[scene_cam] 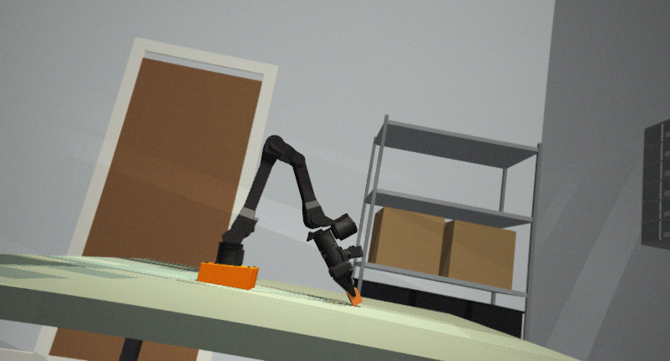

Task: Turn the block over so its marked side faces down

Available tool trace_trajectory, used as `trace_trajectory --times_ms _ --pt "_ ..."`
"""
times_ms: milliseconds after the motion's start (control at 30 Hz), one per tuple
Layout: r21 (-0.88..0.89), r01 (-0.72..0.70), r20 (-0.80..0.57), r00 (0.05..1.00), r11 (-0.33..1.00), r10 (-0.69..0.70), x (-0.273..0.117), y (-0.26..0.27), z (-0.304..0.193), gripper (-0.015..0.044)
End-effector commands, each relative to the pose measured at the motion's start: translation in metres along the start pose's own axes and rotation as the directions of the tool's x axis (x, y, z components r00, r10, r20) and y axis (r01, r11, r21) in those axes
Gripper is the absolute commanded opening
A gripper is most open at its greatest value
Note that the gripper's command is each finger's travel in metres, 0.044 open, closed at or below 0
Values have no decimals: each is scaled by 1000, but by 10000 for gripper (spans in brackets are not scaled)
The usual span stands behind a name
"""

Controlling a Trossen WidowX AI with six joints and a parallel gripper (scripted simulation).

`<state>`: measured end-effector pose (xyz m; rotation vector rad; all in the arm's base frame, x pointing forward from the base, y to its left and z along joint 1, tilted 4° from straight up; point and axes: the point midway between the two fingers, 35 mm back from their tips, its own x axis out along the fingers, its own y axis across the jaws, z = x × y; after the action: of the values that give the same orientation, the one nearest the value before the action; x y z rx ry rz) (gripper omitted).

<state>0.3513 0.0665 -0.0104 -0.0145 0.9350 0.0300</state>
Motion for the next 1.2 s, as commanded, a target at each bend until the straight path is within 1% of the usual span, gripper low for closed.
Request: trace_trajectory --times_ms 0,500,967,1167 --pt "-8 4 56 998 1000 -4 7 0 -1 0" --pt "-8 5 257 966 1000 -3 18 1 -12 0" --pt "1 5 429 903 1000 -5 4 -3 -22 0" --pt "2 4 452 892 1000 -5 0 -3 -20 0"
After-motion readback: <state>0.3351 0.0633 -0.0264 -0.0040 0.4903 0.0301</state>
